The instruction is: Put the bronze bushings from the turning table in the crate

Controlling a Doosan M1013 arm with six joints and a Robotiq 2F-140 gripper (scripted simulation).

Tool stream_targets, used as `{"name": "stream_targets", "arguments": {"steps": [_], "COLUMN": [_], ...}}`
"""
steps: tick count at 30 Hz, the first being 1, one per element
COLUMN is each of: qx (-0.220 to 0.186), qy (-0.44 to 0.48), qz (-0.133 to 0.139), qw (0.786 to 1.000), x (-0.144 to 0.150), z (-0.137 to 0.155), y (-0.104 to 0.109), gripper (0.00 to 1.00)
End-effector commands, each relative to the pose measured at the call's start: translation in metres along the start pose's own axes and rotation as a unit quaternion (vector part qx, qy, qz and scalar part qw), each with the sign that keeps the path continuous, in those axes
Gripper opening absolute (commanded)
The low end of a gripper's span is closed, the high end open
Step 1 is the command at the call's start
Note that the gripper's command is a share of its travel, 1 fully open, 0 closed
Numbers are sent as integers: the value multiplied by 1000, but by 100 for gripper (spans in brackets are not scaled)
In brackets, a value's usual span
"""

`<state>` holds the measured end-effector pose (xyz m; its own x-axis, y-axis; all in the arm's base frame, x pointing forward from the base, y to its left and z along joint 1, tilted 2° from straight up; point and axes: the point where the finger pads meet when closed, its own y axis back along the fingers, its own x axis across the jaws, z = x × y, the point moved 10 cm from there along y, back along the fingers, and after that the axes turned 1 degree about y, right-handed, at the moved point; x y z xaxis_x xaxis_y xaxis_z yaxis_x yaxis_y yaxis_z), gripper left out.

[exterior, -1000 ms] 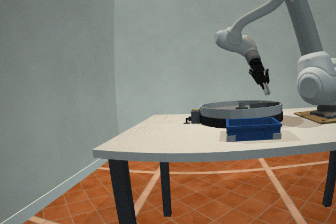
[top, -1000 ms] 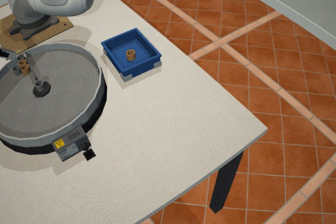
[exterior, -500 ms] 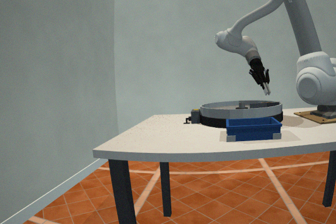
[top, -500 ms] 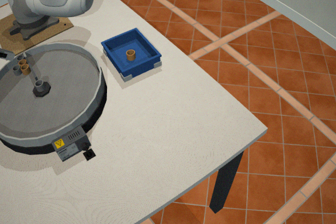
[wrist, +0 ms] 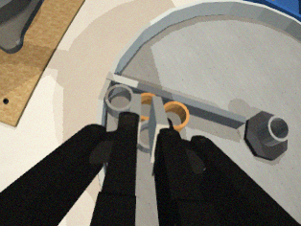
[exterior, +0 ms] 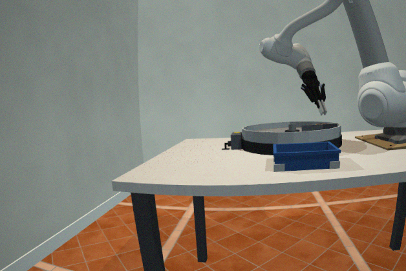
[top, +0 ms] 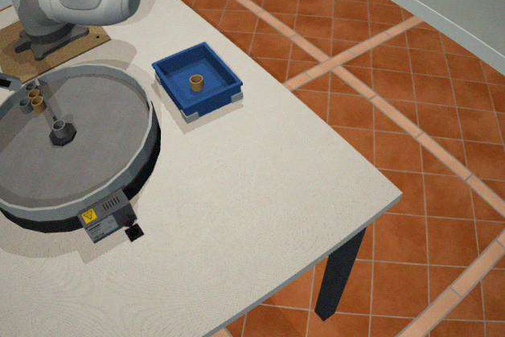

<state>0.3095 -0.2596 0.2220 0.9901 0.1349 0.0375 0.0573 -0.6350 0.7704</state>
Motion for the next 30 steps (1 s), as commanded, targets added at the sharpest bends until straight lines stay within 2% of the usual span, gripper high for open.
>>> {"name": "stream_targets", "arguments": {"steps": [1, 16, 22, 30], "qx": [0, 0, 0, 0], "qy": [0, 0, 0, 0], "qz": [0, 0, 0, 0], "qw": [1000, 1000, 1000, 1000], "x": [0, 0, 0, 0], "z": [0, 0, 14, 15], "y": [0, 0, -16, -17], "gripper": [6, 6, 6, 6]}}
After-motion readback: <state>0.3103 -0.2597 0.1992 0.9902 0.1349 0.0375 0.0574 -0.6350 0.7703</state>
